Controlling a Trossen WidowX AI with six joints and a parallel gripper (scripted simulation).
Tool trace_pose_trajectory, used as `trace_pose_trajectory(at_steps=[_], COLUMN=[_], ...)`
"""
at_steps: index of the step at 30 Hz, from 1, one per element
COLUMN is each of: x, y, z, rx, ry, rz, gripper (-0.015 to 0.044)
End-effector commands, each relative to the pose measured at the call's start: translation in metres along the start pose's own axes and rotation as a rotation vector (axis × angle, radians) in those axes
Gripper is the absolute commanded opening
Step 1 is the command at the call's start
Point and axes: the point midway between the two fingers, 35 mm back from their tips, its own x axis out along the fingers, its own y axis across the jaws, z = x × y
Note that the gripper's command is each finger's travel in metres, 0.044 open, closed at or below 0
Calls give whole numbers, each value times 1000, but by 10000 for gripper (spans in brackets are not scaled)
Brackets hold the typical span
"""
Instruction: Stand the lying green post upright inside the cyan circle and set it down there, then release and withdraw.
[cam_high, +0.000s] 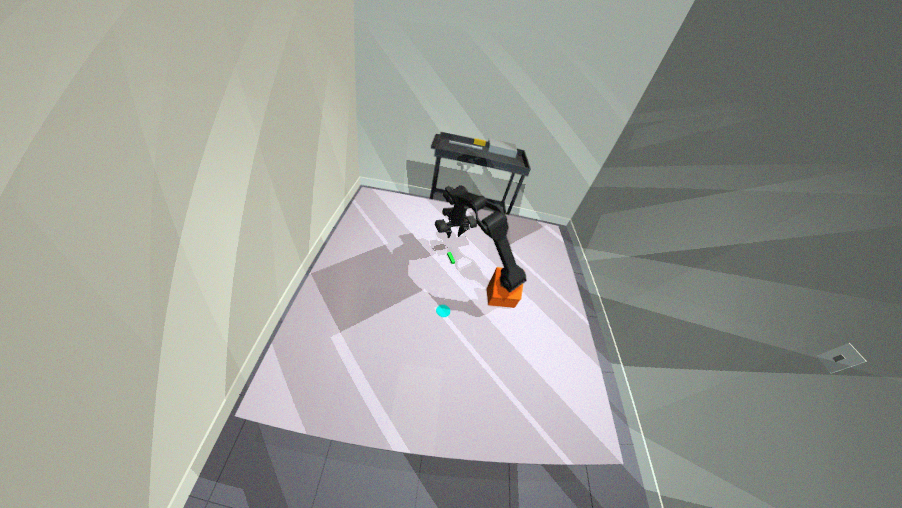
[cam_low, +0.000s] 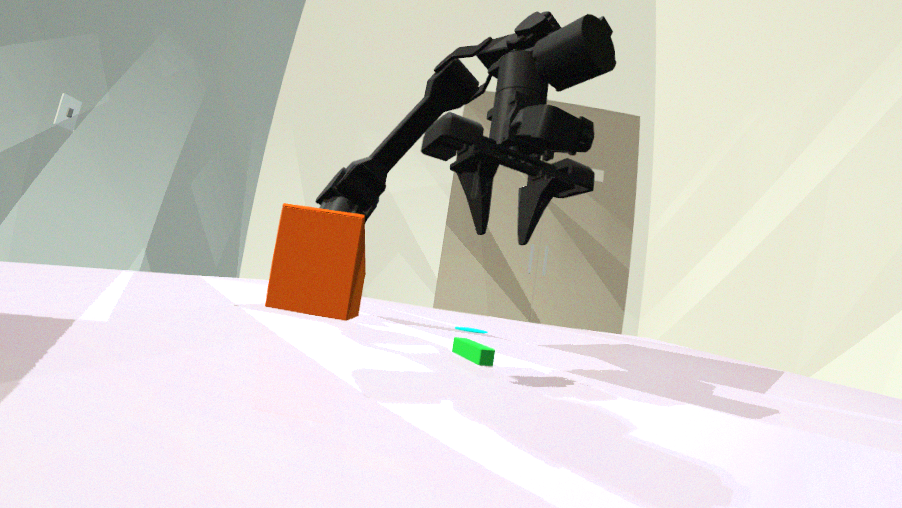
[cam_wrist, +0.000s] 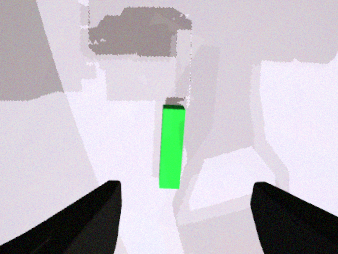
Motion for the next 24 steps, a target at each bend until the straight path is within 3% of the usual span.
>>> trace_pose_trajectory(at_steps=[1, 6, 13, 20, 24], x=[1, 13, 116, 120, 120], y=[-3, -1, 1, 1, 1], z=[-5, -4, -9, -9, -9], rx=[31, 31, 30, 30, 30], ry=[28, 27, 31, 31, 31], rz=[19, 19, 21, 22, 22], gripper=[233, 233, 233, 233, 127])
